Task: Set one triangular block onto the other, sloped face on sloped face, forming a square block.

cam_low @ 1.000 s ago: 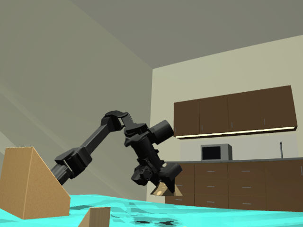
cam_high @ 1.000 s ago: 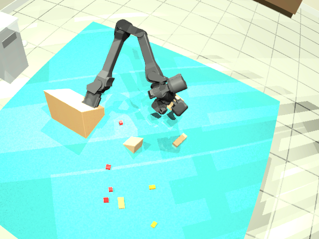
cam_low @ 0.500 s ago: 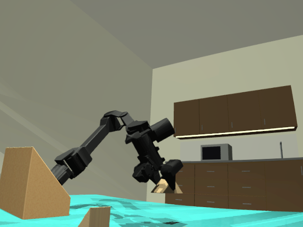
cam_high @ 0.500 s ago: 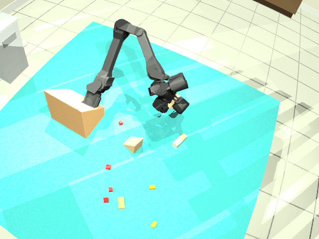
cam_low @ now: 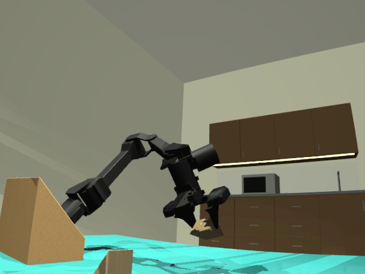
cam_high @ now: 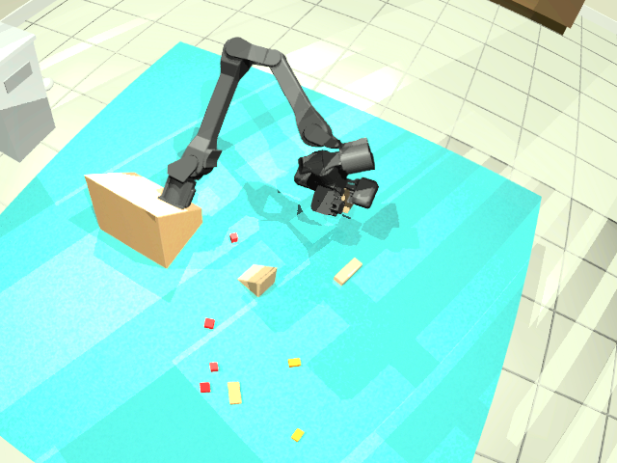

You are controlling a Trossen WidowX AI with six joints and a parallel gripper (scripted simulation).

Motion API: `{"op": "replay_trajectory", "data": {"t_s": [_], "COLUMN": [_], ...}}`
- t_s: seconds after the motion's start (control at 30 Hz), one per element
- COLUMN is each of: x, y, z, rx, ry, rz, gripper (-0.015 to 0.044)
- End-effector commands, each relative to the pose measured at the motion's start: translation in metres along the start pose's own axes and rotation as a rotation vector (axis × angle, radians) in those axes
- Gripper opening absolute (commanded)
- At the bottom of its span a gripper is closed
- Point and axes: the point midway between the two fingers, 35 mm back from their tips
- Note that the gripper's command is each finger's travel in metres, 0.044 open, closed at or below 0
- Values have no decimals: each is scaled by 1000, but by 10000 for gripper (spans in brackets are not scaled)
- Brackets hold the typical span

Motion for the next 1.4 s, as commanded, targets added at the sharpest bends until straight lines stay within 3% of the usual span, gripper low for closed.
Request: {"op": "replay_trajectory", "data": {"t_s": [0.0, 0.63, 1.37], "x": [2, 4, -7], "y": [3, 1, -16], "z": [-3, -8, -14], "rx": [-128, -654, -1221], "ry": [-49, -269, -449], "rz": [9, -69, -350], "gripper": [0, 0, 0]}}
Point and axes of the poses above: the point midway between the two fingers, 35 mm back from their tips, its own x axis out along the fingers, its own y axis across the jaws, z = x × y, and after that the axes turned 15 degrees about x, right-handed
